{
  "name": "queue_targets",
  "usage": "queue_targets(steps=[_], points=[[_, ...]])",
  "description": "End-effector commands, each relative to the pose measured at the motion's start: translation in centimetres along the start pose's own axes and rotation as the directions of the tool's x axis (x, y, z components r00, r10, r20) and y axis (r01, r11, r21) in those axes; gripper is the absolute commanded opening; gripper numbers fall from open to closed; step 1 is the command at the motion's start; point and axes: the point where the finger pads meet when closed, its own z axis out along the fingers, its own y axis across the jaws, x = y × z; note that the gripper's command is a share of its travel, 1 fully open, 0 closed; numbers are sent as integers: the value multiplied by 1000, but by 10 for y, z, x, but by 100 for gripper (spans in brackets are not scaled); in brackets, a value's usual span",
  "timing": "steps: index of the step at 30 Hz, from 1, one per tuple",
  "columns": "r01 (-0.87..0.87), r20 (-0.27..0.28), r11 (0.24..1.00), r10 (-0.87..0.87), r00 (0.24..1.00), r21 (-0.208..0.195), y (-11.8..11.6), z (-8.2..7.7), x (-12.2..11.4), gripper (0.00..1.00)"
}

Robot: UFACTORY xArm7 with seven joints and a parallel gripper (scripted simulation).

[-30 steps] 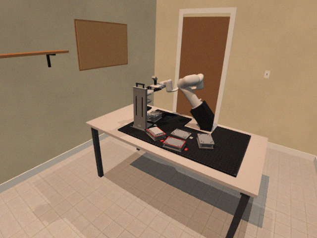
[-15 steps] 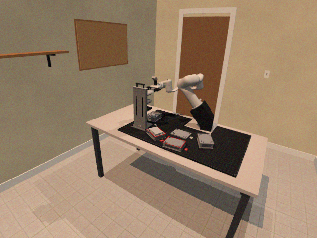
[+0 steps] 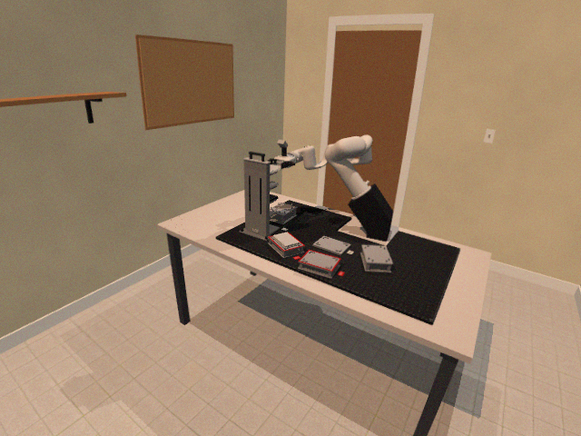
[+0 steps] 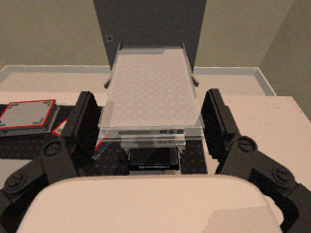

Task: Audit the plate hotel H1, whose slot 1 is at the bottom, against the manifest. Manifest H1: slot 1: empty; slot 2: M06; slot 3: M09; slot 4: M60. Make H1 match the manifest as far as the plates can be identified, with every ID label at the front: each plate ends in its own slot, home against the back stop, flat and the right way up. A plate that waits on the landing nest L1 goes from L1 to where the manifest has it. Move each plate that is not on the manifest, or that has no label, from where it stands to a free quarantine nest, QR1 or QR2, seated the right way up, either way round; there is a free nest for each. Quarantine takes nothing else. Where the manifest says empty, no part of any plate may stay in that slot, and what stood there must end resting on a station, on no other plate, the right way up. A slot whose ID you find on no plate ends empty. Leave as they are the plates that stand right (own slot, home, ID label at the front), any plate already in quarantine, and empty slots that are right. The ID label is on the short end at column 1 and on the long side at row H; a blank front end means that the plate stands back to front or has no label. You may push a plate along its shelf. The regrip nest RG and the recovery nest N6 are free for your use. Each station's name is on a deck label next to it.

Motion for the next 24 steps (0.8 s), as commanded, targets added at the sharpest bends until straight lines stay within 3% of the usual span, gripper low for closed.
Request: queue_targets(steps=[1,24], points=[[2,1,1000,-2,1000,1,0,2,0,0],[2,1,1000,-2,1000,1,0,12,0,0]])
